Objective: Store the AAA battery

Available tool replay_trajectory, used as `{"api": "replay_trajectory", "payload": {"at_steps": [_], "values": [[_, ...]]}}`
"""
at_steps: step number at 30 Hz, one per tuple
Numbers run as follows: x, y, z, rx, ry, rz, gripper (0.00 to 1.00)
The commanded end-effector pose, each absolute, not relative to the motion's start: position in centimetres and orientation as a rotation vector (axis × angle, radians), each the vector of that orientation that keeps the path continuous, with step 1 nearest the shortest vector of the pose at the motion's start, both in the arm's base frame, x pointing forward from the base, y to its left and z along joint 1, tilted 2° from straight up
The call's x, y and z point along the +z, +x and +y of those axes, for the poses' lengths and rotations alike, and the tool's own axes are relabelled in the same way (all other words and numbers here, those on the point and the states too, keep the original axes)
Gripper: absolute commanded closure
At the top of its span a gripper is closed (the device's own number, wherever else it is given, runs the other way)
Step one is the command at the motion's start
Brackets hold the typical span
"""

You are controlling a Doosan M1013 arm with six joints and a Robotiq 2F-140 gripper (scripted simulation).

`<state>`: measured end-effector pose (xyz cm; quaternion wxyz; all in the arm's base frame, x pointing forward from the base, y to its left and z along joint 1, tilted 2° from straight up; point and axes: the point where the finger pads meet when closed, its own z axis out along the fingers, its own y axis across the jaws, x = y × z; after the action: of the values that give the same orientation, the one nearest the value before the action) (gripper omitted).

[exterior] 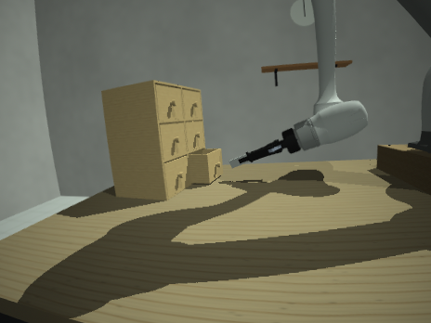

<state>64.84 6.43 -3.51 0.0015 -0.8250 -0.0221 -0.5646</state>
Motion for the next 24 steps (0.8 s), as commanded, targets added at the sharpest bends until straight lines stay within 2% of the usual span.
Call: {"api": "replay_trajectory", "payload": {"at_steps": [1, 24], "values": [[-3.7, 65.1, 6.6, -1.769, -2.590, -0.074, 1.00], [-3.7, 67.4, 6.7, -1.769, -2.590, -0.074, 1.00]]}}
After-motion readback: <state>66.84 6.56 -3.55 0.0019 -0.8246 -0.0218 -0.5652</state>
